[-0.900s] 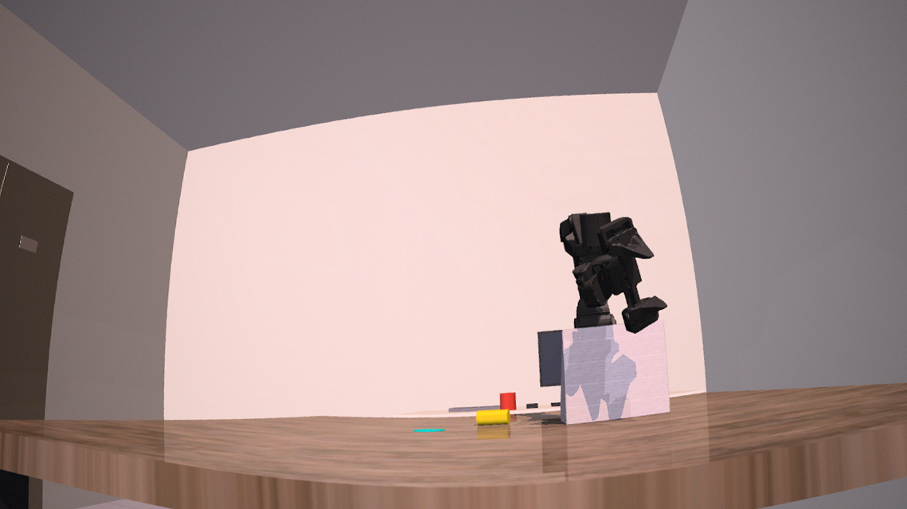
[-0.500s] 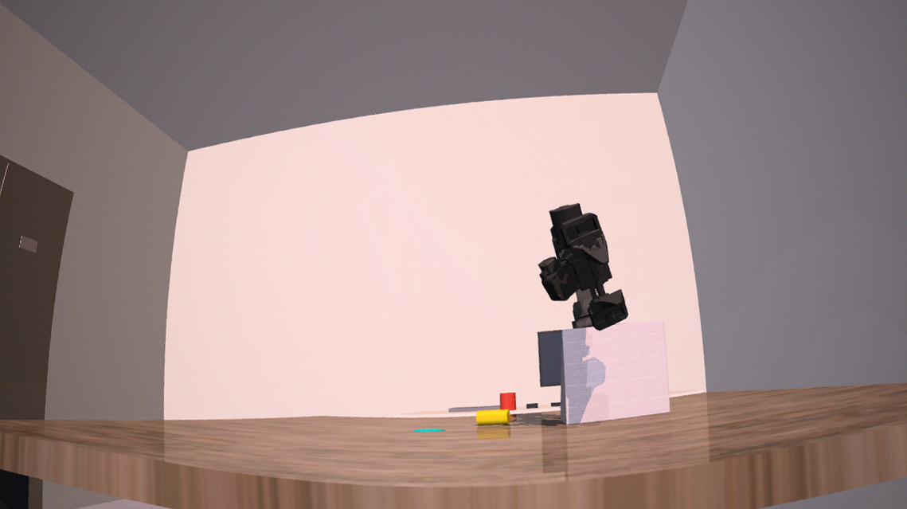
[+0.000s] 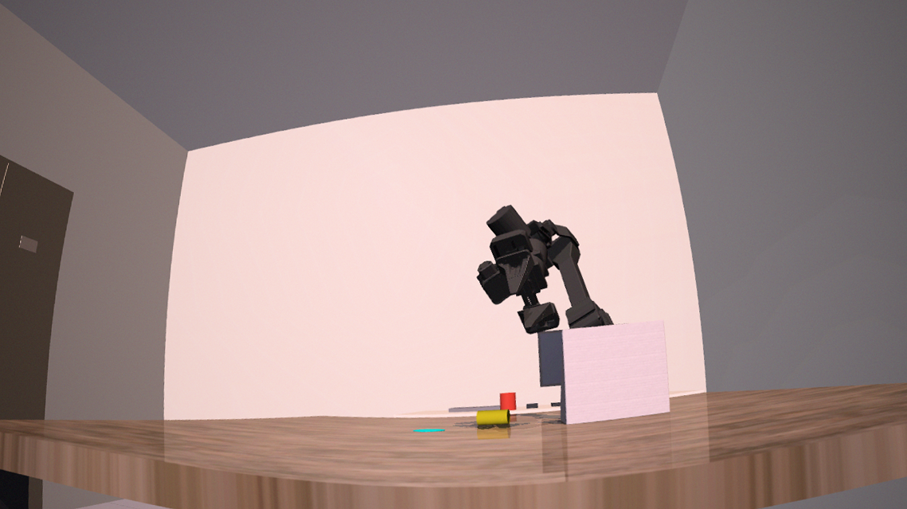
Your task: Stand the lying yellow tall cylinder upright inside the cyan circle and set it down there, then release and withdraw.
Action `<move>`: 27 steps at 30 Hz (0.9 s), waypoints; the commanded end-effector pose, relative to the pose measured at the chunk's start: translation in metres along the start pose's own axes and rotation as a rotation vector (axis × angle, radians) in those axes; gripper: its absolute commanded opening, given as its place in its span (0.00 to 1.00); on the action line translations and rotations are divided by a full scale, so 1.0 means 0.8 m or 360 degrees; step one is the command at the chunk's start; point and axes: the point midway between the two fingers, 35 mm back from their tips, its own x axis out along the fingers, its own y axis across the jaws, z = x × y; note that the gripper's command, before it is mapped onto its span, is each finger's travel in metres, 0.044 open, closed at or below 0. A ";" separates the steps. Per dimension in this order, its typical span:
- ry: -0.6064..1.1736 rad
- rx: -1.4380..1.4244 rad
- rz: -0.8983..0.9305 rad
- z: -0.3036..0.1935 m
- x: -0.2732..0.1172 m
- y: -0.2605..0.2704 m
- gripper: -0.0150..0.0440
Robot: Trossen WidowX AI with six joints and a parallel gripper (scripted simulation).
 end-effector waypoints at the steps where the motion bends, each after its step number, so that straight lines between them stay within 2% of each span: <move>1: -0.0121 -0.0018 -0.0144 0.047 -0.015 -0.017 0.78; 14: -0.0292 -0.0113 -0.0718 0.166 -0.089 -0.111 0.78; 27: -0.0138 -0.0265 -0.1327 0.229 -0.200 -0.232 0.78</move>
